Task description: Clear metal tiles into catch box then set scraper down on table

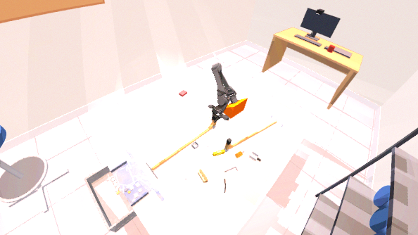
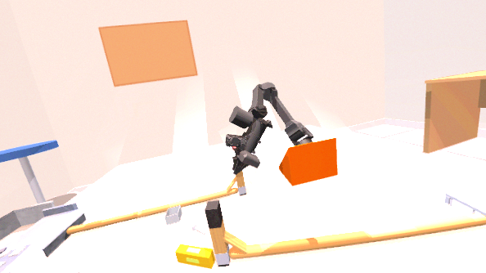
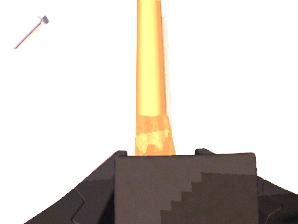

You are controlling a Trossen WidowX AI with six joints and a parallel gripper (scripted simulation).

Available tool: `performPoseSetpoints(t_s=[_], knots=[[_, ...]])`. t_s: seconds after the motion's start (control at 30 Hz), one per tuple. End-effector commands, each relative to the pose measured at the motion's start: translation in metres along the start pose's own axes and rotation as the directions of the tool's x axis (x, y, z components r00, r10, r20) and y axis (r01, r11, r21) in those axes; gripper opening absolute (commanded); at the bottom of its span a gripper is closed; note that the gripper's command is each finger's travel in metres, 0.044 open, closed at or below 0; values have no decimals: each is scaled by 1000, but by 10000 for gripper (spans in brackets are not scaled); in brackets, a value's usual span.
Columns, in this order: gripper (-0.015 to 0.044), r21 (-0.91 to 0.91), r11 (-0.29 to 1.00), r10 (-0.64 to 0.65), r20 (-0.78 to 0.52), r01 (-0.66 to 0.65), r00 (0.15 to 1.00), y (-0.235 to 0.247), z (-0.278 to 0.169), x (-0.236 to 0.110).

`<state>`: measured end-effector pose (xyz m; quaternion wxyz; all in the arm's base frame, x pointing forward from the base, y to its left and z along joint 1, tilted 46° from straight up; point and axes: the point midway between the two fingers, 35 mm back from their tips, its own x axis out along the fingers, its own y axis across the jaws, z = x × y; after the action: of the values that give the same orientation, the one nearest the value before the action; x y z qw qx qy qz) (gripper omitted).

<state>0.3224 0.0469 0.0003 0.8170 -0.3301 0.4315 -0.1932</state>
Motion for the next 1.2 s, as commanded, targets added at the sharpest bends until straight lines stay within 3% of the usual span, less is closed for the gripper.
performPoseSetpoints(t_s=[0.0,1.17], knots=[[0,-2,1000,9,6,-9,1000,5,2,-2],[0,-8,1000,16,8,-16,1000,8,45,29]])
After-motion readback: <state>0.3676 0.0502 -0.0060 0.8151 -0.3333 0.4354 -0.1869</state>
